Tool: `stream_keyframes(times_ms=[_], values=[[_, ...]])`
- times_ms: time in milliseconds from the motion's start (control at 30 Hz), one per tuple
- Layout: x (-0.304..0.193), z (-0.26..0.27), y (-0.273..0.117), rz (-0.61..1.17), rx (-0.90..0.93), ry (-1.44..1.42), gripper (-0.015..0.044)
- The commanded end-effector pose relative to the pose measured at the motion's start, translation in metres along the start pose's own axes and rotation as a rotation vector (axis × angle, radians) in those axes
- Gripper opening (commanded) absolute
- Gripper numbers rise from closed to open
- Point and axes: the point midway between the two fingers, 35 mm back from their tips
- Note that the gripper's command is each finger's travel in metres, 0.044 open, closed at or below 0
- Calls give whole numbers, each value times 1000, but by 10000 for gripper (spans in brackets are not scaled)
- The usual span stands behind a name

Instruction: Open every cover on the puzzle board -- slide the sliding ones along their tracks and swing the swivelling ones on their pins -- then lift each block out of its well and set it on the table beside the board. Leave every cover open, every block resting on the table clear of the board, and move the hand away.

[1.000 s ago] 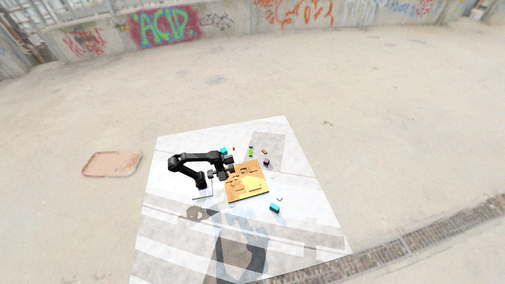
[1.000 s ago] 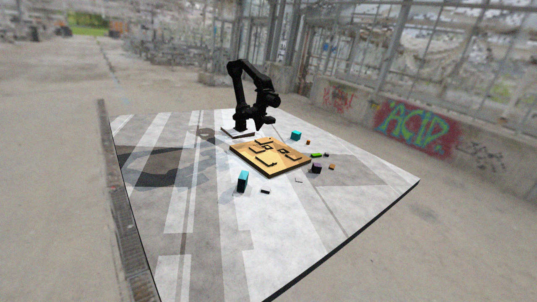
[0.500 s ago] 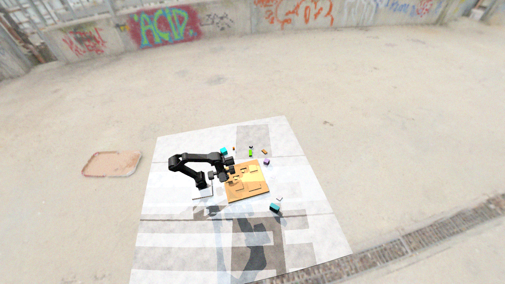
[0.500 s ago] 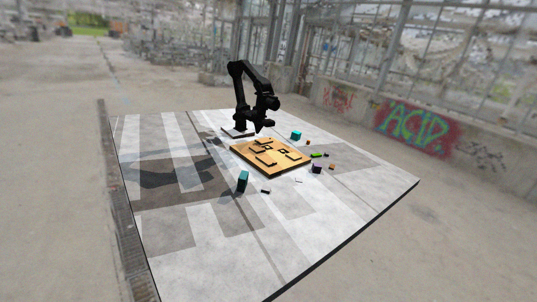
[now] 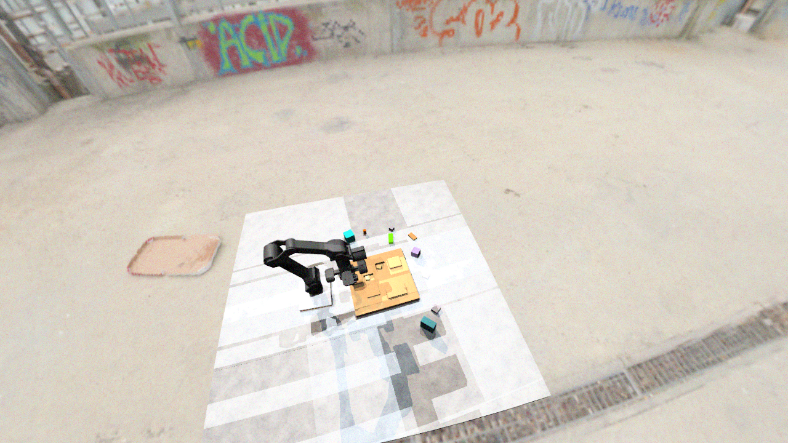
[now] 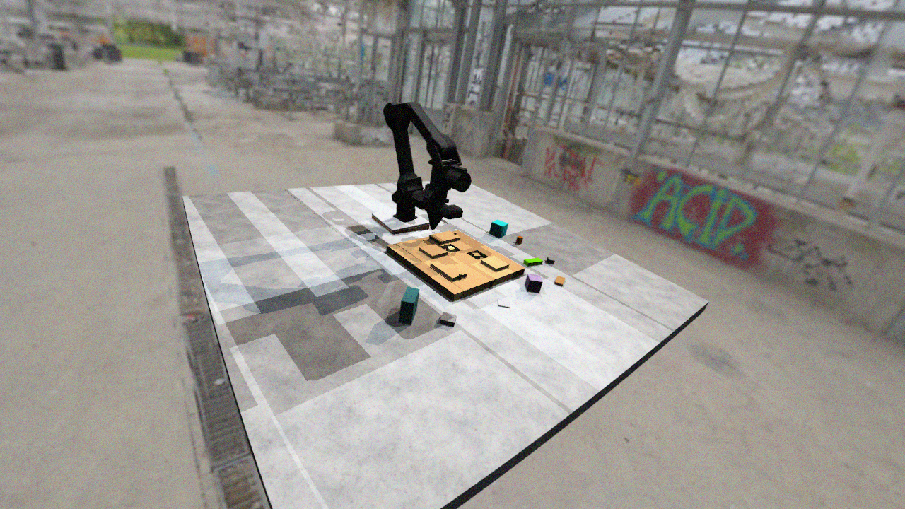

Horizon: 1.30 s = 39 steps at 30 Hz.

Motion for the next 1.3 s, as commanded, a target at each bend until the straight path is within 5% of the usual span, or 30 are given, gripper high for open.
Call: stream_keyframes(times_ms=[0, 1267], values=[[0, -1, 5, -2, -7, -5, 0], [10, 14, 25, -3, -6, -4, 0]])
Point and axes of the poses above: the point midway between the two fingers, 35 mm back from their tips, its own y axis out along the fingers, its own z axis across the jaws, x = y × z, and after that the axes turned 13 degrees about -y, right-handed
